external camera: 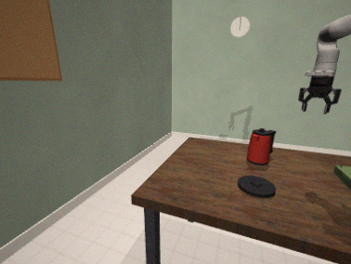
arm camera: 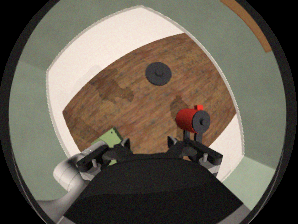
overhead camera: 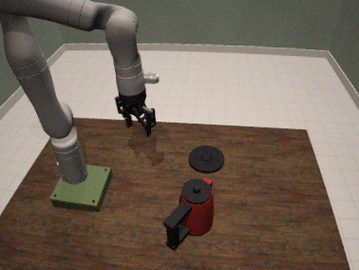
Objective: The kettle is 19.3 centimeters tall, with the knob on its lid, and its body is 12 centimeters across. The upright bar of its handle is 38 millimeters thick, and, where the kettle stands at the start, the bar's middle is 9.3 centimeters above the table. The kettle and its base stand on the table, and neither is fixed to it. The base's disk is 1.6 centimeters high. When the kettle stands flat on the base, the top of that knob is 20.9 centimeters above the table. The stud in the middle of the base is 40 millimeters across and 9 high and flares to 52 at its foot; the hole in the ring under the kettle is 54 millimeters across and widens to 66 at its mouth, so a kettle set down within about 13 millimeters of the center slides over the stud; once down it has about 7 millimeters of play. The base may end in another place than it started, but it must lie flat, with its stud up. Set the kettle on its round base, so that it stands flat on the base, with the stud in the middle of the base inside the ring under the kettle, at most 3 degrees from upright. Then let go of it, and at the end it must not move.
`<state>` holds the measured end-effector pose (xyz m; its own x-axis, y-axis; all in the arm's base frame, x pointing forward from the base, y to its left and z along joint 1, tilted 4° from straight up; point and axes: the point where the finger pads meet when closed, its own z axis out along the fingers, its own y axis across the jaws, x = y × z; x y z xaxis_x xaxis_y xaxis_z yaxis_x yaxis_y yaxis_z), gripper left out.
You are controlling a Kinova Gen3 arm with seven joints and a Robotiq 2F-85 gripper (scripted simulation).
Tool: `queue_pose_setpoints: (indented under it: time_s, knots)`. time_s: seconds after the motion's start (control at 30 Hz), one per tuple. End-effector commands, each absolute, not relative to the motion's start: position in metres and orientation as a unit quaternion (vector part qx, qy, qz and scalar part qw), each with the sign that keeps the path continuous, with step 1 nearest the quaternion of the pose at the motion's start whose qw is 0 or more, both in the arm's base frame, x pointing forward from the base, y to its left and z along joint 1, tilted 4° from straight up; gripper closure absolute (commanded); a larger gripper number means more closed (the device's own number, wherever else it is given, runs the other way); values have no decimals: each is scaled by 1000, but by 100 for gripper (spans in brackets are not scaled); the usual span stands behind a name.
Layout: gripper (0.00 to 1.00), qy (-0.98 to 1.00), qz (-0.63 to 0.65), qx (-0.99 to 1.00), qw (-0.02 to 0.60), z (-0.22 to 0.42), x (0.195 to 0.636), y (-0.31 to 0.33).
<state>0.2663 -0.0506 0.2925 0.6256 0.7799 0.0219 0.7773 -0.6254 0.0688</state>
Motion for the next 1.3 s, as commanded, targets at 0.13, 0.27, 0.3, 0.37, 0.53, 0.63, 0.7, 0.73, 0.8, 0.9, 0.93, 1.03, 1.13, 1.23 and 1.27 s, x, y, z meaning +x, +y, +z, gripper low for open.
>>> queue_pose_setpoints:
  time_s: [0.13,0.27,0.3,0.37,0.53,0.63,0.7,0.73,0.8,0.9,0.93,1.03,1.13,1.23,1.27]
  knots:
    - [20,428,22,903,26,293,281,-70]
    - [20,428,22,903,26,294,286,-77]
    - [20,428,22,903,26,294,289,-81]
    - [20,428,22,903,26,294,294,-88]
    - [20,428,22,903,26,296,309,-108]
    - [20,428,22,903,26,297,318,-120]
    - [20,428,22,903,26,297,324,-129]
    - [20,428,22,903,26,298,328,-133]
    - [20,428,22,903,26,298,331,-137]
    - [20,428,22,903,26,299,338,-146]
    - [20,428,22,903,26,299,341,-151]
    - [20,428,22,903,26,300,351,-165]
    - [20,428,22,903,26,301,362,-179]
    - [20,428,22,903,26,302,372,-193]
    - [20,428,22,903,26,303,375,-197]
